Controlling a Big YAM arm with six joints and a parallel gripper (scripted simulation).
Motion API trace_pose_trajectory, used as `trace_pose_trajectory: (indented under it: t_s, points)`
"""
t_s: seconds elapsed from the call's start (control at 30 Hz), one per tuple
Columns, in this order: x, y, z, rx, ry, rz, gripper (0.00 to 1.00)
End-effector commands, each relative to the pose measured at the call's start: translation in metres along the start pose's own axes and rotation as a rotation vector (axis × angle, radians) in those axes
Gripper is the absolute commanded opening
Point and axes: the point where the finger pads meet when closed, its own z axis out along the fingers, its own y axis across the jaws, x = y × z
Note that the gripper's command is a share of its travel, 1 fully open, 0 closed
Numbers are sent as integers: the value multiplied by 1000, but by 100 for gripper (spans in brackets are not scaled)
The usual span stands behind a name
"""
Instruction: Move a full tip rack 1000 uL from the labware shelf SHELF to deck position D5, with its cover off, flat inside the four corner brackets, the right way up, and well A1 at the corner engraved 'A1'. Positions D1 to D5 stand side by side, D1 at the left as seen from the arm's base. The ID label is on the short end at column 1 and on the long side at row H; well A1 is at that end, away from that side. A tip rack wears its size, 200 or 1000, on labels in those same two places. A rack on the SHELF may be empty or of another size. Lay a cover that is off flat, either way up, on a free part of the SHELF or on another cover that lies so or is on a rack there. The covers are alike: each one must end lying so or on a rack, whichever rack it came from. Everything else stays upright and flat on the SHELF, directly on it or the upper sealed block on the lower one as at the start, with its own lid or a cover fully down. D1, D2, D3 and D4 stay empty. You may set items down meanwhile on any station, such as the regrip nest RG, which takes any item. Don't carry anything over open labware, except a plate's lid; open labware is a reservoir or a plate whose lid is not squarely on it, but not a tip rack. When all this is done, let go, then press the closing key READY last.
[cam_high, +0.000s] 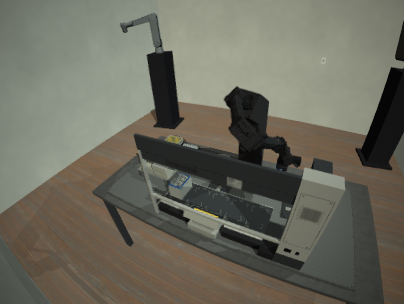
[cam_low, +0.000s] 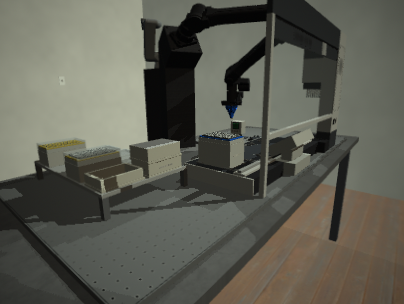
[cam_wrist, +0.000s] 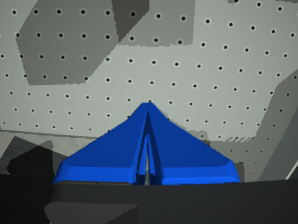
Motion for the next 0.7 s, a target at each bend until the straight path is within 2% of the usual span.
trace_pose_trajectory:
  t_s: [0.0, 0.67]
  points:
    - [7, 5, 11, -7, 11, -14, 0]
    - [7, 5, 39, -7, 11, -14, 0]
